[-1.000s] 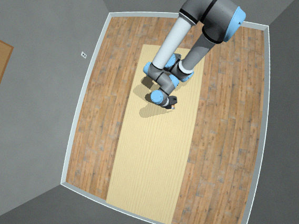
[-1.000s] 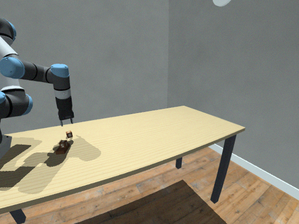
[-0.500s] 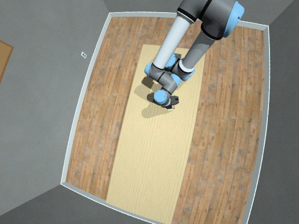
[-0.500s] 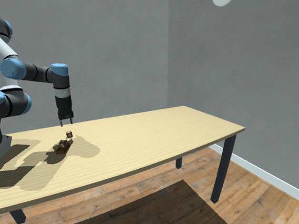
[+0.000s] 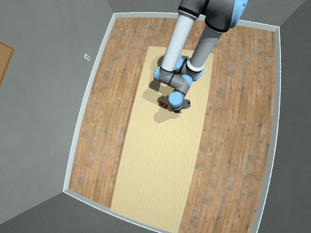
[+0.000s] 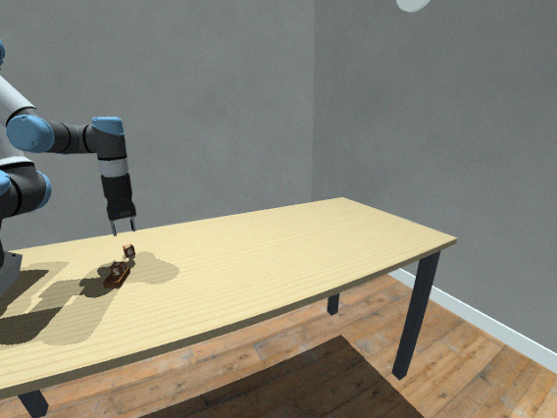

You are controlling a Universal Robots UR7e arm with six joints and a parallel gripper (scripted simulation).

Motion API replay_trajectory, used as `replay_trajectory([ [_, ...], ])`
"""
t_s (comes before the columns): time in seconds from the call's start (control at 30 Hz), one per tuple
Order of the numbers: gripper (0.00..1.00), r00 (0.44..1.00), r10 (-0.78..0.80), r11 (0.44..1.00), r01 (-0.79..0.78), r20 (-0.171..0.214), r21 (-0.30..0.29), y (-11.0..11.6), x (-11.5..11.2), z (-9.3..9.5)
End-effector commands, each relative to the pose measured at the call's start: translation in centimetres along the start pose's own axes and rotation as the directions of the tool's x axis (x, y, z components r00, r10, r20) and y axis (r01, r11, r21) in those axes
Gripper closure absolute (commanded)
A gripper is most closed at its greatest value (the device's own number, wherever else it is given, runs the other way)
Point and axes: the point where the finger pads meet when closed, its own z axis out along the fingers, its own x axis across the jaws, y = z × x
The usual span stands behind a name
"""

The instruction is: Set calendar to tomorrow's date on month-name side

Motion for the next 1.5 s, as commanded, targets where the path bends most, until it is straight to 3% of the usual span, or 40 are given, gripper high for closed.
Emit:
replay_trajectory([
  [0.0,0.00,1.000,0.004,0.998,-0.005,-0.006,-0.060,0.0,0.2,-0.1],
  [0.87,0.00,1.000,0.005,0.998,-0.006,-0.009,-0.070,0.0,0.2,-0.2],
  [1.13,0.00,1.000,-0.002,0.998,0.001,-0.009,-0.070,-0.2,0.2,-1.2],
  [1.17,0.13,1.000,-0.002,0.998,0.001,-0.009,-0.070,-0.2,0.2,-1.2],
  [1.47,0.13,1.000,-0.002,0.998,0.001,-0.009,-0.070,-0.2,0.2,-1.2],
])
